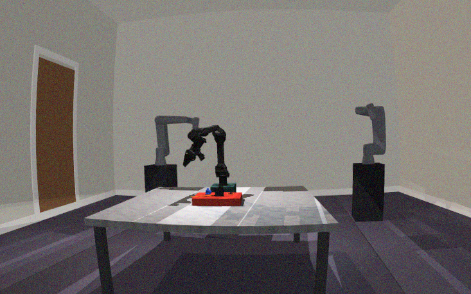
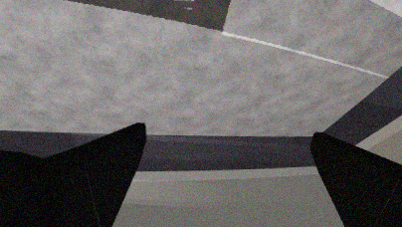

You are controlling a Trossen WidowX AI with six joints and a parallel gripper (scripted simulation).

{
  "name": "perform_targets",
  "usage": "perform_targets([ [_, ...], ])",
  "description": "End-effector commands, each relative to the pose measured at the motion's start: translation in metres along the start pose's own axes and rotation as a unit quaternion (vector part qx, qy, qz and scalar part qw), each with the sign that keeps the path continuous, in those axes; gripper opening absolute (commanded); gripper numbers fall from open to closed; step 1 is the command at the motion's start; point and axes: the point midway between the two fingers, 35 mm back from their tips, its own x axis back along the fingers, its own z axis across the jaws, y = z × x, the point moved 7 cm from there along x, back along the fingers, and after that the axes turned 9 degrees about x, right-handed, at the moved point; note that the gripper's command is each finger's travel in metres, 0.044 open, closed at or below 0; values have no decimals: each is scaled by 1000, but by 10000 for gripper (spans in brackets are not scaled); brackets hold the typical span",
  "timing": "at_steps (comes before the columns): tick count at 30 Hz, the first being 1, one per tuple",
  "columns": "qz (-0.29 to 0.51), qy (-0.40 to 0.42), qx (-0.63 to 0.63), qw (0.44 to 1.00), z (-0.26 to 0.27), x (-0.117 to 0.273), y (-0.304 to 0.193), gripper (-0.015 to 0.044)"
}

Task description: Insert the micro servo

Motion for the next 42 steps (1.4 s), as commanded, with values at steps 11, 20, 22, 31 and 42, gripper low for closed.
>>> perform_targets([
  [11,-227,-3,26,973,-21,-2,127,440],
  [20,-297,22,34,954,-21,6,170,440],
  [22,-297,22,34,954,-21,3,172,440],
  [31,-297,22,34,954,-20,-15,186,440],
  [42,-297,22,34,954,-19,-27,194,440],
])
